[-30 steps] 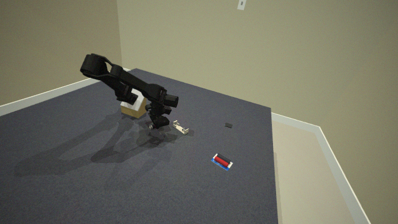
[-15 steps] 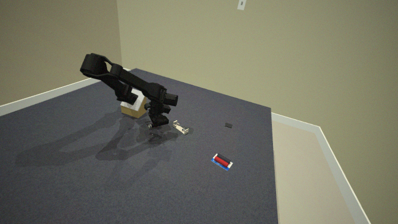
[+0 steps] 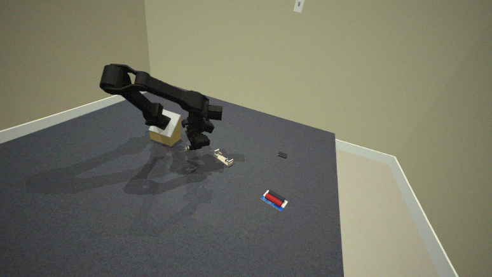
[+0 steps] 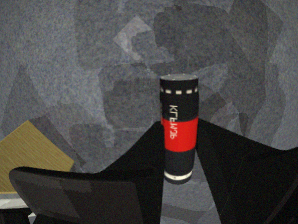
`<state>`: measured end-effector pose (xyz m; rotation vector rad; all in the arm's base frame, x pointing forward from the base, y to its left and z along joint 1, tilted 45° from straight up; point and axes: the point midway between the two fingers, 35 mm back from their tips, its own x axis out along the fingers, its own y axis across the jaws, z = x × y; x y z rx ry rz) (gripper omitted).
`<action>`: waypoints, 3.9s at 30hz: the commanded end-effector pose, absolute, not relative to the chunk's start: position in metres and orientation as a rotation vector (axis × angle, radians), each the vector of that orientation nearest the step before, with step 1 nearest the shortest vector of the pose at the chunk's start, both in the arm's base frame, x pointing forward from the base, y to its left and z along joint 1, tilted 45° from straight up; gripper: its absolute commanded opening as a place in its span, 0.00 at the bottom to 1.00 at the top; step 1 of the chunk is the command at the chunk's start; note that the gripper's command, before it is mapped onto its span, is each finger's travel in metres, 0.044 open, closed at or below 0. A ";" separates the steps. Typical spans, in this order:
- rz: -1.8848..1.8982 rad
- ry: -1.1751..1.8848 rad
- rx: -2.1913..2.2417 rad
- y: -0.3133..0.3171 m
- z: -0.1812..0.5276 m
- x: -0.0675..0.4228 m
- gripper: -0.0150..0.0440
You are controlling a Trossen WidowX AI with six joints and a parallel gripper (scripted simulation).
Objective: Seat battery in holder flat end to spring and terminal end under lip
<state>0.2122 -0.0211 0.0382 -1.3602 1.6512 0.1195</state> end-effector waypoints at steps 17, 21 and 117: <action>-0.564 1.400 -0.652 0.031 0.032 0.298 0.36; -0.684 1.329 -0.508 0.041 0.027 0.313 0.36; -0.943 1.756 -0.228 0.005 -0.017 0.345 0.36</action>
